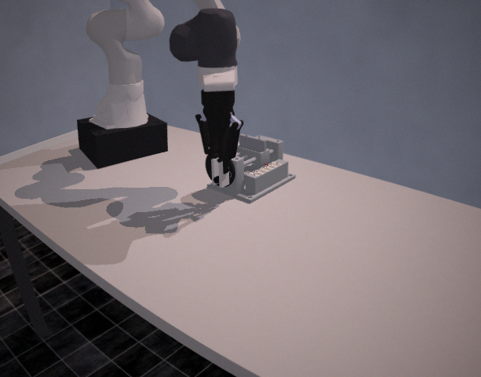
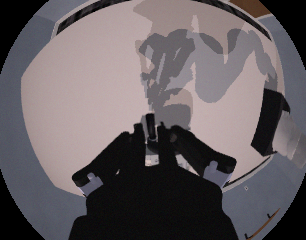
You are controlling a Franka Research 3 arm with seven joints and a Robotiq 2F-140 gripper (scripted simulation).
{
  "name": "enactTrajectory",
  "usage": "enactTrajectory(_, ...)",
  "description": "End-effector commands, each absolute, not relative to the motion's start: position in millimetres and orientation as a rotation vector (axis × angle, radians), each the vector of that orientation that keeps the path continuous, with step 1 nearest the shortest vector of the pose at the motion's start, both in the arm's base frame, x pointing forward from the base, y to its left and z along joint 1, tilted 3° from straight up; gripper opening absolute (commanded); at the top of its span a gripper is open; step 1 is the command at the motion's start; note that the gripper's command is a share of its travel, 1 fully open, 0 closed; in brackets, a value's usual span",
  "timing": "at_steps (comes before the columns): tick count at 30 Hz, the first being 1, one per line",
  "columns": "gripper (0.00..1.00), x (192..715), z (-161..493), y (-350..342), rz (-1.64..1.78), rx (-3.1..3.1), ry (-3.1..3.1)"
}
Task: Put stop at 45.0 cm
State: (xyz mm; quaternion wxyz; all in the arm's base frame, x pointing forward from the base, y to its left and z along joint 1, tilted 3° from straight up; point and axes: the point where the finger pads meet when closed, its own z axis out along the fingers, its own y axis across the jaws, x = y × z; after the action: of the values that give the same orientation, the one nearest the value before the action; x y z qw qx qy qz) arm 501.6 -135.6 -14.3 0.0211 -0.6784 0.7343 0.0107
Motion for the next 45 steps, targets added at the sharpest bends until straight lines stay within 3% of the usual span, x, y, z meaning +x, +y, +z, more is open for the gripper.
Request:
enactTrajectory(1,0.04,496,-30,-134,0.032,-2.096,2.286)
enactTrajectory(22,0.04,457,-44,-130,0.032,-2.096,2.286)
enactTrajectory(45,0.04,433,-11,-129,0.032,-2.096,2.286)
